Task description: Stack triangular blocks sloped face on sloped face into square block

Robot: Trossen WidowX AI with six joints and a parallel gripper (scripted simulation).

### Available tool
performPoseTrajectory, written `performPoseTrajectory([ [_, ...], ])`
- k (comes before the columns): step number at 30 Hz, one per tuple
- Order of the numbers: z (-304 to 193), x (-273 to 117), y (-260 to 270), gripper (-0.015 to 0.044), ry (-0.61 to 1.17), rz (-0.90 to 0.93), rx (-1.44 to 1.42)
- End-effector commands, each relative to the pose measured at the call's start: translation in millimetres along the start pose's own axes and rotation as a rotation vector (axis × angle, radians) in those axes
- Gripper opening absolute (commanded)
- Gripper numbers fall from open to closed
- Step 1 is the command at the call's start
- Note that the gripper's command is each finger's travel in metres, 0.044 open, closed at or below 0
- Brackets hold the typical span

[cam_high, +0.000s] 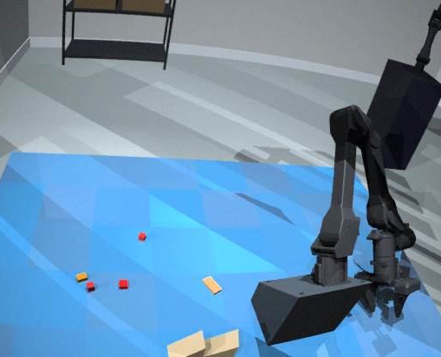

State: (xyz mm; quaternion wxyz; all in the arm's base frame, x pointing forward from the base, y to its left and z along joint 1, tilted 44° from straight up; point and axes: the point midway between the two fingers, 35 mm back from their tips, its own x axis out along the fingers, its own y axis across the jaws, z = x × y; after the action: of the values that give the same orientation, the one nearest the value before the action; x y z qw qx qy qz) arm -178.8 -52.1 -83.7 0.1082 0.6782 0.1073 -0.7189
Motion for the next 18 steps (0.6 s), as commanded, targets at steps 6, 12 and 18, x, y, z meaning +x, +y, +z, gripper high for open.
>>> performPoseTrajectory([
  [6, 4, -1, 20, 0.0242, -0.016, 0.029, -0.052],
  [12, 46, -22, 52, 0.0085, -0.158, 0.057, -0.069],
  [18, 81, -51, 95, 0.0000, -0.298, 0.120, -0.080],
])
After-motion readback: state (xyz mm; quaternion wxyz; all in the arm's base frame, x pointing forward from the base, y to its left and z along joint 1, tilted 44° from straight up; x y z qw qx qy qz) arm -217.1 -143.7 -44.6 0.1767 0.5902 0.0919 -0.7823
